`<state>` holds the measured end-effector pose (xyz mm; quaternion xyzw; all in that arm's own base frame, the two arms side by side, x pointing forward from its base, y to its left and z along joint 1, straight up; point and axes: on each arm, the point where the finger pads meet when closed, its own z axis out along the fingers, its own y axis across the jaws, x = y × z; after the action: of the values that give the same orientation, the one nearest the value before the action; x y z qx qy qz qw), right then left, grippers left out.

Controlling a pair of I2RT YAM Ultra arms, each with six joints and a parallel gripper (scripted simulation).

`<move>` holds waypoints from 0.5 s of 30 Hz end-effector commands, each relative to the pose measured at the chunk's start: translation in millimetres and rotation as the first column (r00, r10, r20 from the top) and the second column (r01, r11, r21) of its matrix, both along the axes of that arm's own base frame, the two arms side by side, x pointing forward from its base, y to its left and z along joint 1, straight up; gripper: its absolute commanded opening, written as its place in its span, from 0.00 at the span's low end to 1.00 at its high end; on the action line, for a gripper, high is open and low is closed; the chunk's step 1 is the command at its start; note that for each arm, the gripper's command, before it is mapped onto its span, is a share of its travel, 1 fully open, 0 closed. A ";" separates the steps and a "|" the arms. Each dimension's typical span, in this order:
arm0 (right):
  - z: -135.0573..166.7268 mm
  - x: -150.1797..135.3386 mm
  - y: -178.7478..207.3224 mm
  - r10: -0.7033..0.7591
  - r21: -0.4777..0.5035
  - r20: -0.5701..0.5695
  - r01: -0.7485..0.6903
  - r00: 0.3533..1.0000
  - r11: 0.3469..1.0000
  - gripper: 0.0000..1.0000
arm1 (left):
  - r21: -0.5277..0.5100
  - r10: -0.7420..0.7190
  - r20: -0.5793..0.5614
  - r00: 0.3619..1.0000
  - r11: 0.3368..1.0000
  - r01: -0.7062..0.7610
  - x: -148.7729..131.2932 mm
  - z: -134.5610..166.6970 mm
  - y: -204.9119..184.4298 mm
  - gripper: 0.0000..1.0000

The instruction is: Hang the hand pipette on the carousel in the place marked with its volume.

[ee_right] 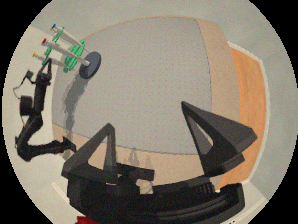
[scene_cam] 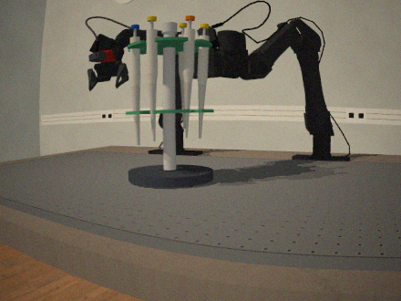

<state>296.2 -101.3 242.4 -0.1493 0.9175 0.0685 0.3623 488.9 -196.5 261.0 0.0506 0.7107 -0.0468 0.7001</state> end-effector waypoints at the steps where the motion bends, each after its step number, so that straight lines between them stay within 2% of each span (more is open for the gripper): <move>1: 10.5 3.4 -1.9 0.010 -0.013 0.043 -0.009 0.999 1.000 1.00 | -0.027 0.028 0.056 0.998 0.999 -0.027 3.8 28.3 7.3 0.12; 2: 10.5 3.4 -1.9 0.010 -0.013 0.043 -0.009 0.999 1.000 1.00 | -0.027 0.028 0.056 0.998 0.999 -0.027 3.8 28.3 7.3 0.12; 3: 10.5 3.4 -1.9 0.010 -0.013 0.043 -0.009 0.999 1.000 1.00 | -0.011 0.046 0.027 0.999 0.999 -0.046 3.8 13.6 -3.8 0.12; 6: 10.5 3.4 -1.9 0.010 -0.013 0.043 -0.009 0.999 1.000 1.00 | -0.007 0.156 0.020 0.988 0.988 -0.156 3.4 11.4 -3.9 0.12; 11: 10.5 3.4 -1.9 0.010 -0.013 0.043 -0.009 0.999 1.000 1.00 | -0.009 0.194 0.021 0.981 0.981 -0.194 3.3 11.8 -3.9 0.12; 13: 10.5 3.4 -1.9 0.010 -0.013 0.043 -0.009 0.999 1.000 1.00 | -0.043 0.195 0.055 0.979 0.980 -0.193 -1.7 32.3 -0.6 0.12; 15: 10.5 3.4 -1.9 0.010 -0.013 0.043 -0.009 0.999 1.000 1.00 | -0.052 0.208 0.063 0.976 0.978 -0.205 0.6 34.8 5.4 0.12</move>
<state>296.2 -101.3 242.4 -0.1493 0.9175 0.0685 0.3623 489.7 -201.4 258.6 -0.0025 0.7139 0.0107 0.7001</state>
